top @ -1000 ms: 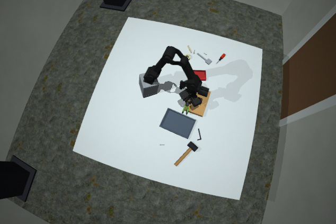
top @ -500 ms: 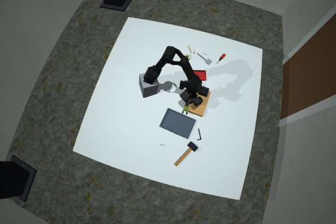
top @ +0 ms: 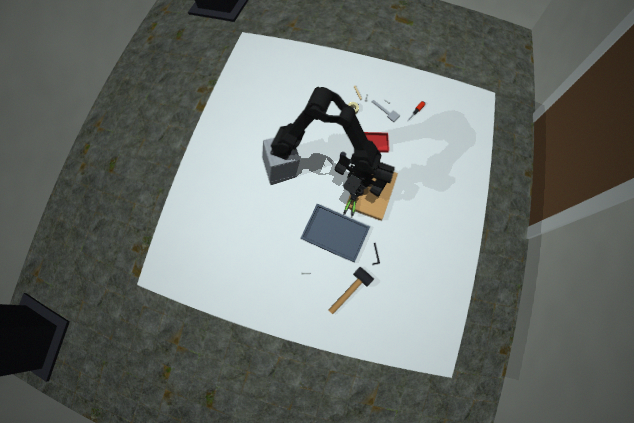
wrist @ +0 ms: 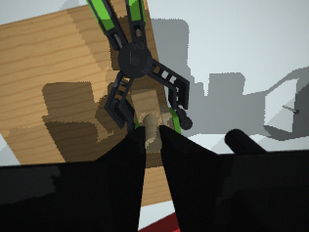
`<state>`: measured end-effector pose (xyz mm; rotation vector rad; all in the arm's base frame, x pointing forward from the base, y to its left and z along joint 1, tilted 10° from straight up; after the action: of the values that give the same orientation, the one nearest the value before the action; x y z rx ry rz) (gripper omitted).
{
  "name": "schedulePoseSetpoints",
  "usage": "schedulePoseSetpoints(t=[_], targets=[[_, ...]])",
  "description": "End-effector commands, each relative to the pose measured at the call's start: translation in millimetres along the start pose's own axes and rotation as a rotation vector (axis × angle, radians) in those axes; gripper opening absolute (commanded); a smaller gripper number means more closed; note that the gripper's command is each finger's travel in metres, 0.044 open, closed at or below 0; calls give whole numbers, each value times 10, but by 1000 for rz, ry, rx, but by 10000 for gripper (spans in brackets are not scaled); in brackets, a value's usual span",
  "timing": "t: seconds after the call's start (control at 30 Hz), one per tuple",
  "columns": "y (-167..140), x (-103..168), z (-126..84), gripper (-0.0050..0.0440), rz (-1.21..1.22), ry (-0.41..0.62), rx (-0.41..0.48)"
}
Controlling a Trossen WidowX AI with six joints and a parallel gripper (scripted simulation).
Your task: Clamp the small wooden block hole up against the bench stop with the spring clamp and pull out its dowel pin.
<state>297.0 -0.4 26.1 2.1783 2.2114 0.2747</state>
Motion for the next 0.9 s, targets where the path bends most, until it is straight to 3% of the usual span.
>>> schedulePoseSetpoints(t=[0.0, 0.87], targets=[[4, 1, -14, 0, -86, 0, -2], [4, 1, -21, 0, -792, 0, -2]])
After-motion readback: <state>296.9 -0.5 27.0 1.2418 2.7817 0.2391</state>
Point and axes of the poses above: the point midway between the two fingers, 35 mm back from their tips, its own z axis out along the fingers, its own y axis across the jaws, x = y × z, the point moved 5 cm from there along -z, back along the fingers, and after that the axes turned 15 degrees about -z, right-handed, at the moved point
